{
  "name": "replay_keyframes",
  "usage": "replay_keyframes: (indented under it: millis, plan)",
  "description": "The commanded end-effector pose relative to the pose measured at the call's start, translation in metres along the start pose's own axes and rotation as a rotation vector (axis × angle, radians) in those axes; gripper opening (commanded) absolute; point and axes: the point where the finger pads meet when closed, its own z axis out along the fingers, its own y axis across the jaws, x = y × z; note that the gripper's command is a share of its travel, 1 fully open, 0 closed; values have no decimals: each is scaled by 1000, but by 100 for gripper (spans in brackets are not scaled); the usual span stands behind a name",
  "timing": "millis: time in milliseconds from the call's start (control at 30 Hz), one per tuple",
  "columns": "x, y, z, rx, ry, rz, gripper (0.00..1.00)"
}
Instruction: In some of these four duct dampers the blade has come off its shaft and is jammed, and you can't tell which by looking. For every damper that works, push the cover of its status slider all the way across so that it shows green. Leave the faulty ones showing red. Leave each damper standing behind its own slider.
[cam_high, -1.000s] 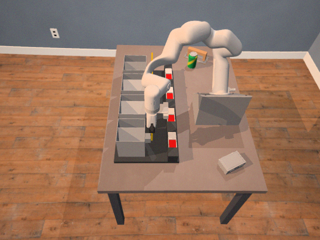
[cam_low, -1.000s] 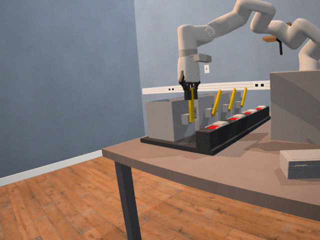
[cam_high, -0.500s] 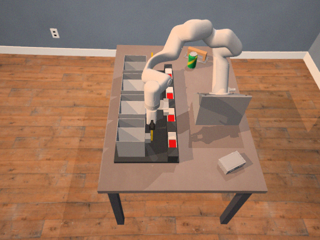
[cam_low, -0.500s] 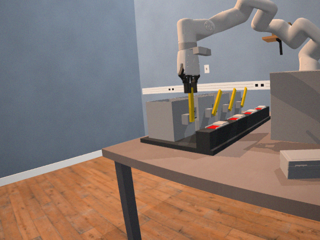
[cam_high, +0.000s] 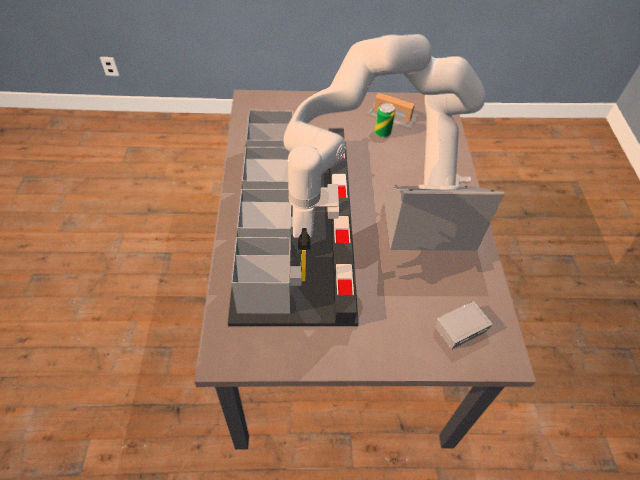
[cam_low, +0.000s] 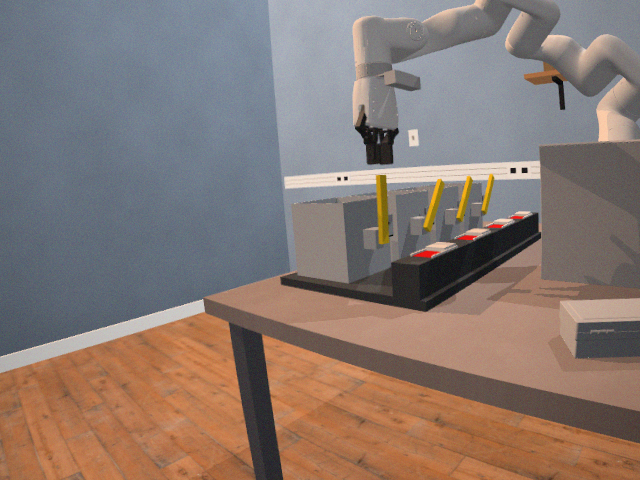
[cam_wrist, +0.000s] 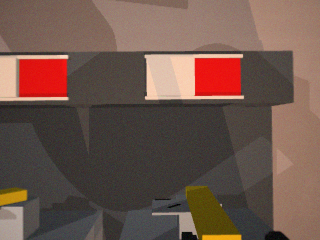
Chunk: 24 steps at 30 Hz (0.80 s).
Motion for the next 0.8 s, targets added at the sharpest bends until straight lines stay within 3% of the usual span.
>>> replay_keyframes:
  millis: [0,300,567,767]
  plan:
    - [-1,0,-7,-3,-3,1,39]
    - [-3,1,-9,-2,-3,1,39]
    - [-67,6,-25,27,-5,1,39]
    - [-77,6,-27,32,-3,1,39]
